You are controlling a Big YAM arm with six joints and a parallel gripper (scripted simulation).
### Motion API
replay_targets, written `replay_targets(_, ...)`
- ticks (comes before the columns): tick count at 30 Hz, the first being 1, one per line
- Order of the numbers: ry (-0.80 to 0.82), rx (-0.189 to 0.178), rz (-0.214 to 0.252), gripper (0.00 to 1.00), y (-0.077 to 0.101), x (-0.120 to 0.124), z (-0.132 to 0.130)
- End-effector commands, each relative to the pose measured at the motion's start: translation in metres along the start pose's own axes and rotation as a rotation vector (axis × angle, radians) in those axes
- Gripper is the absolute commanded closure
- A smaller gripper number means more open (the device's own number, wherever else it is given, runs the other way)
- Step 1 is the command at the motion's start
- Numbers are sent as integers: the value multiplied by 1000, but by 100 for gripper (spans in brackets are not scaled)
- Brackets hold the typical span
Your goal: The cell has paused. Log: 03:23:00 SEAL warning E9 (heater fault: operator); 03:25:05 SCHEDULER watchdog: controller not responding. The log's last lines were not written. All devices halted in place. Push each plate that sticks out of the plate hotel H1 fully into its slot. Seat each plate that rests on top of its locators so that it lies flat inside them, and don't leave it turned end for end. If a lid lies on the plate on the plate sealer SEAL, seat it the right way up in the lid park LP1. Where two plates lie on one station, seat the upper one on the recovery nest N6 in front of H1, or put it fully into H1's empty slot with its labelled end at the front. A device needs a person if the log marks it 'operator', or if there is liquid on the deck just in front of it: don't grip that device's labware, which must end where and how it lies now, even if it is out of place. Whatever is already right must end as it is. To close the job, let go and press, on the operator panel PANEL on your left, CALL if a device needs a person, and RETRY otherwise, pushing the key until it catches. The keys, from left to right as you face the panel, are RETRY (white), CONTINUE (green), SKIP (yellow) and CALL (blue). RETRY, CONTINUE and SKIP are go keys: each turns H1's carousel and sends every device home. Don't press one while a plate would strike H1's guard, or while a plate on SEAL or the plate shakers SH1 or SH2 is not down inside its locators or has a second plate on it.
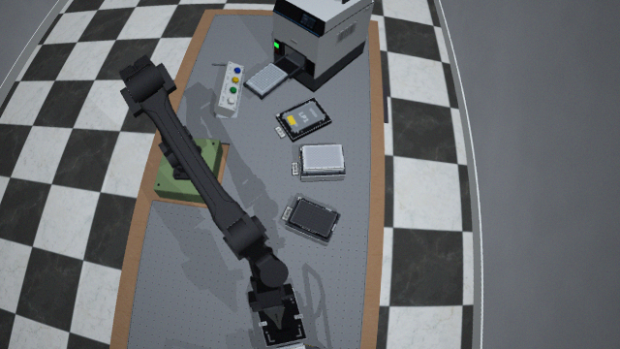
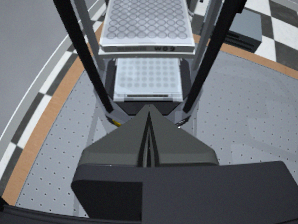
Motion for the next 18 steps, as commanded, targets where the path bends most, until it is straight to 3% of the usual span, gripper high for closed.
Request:
replay_targets(1, -17, -39, -64, 100, -3, -29, 19)
replay_targets(14, -17, -39, -64, 100, -3, -29, 19)
replay_targets(18, -22, -26, -67, 100, -10, -35, 12)
Point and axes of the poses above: the point where the finger pads meet when closed, its own y axis back along the fingers, its own z axis across the jaws, x = y × z, the point moved 8 cm from there along y, back along the fingers, and after that the axes turned 13 degrees about -y, right-handed, at the moved point
